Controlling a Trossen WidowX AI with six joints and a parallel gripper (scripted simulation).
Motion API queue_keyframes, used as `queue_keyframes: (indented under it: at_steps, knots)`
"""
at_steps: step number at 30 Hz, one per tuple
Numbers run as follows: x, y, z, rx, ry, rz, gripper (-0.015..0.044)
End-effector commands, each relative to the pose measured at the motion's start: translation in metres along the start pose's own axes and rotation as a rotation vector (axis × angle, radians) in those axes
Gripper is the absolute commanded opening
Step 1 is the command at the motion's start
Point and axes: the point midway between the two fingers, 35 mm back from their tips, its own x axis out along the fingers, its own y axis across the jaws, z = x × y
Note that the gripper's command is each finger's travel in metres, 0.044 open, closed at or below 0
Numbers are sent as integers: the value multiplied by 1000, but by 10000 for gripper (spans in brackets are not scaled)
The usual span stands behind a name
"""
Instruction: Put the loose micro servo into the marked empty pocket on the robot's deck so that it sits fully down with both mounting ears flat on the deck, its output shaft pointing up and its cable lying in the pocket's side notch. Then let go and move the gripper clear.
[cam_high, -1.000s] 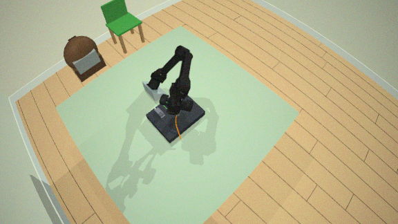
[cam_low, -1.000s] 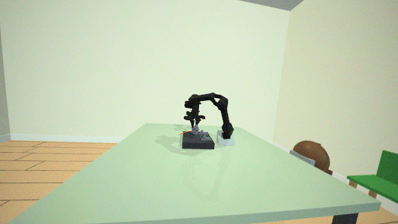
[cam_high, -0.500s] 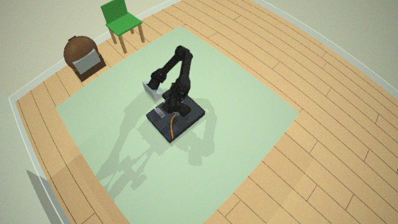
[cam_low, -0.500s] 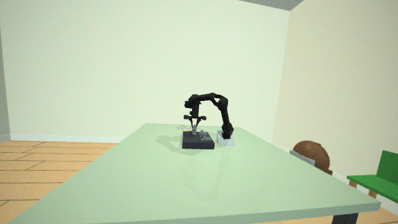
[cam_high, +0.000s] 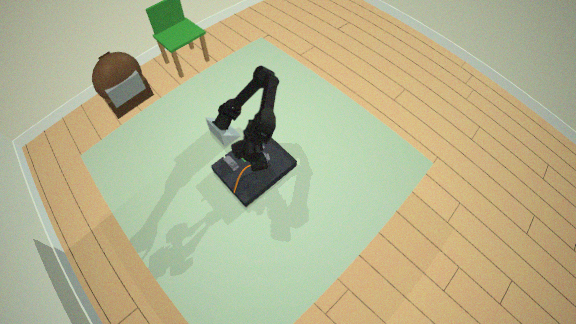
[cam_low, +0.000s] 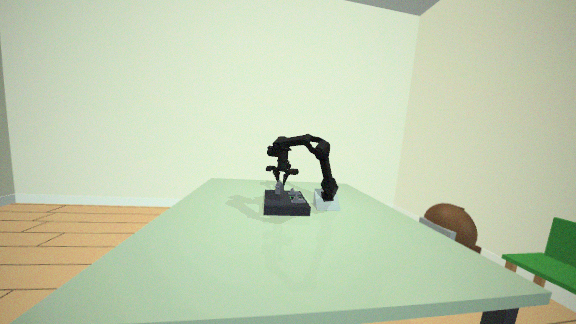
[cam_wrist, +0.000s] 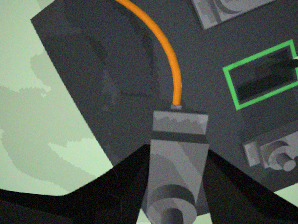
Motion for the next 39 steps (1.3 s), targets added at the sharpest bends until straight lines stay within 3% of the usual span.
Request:
queue_keyframes:
  at_steps: [1, 28, 39]
  knots:
    - [0, -1, 0, 130, 2, -2, 0]
    - [0, -1, 0, 1061, 1, -4, 0]
    - [0, -13, 7, 1085, 1, -4, 0]
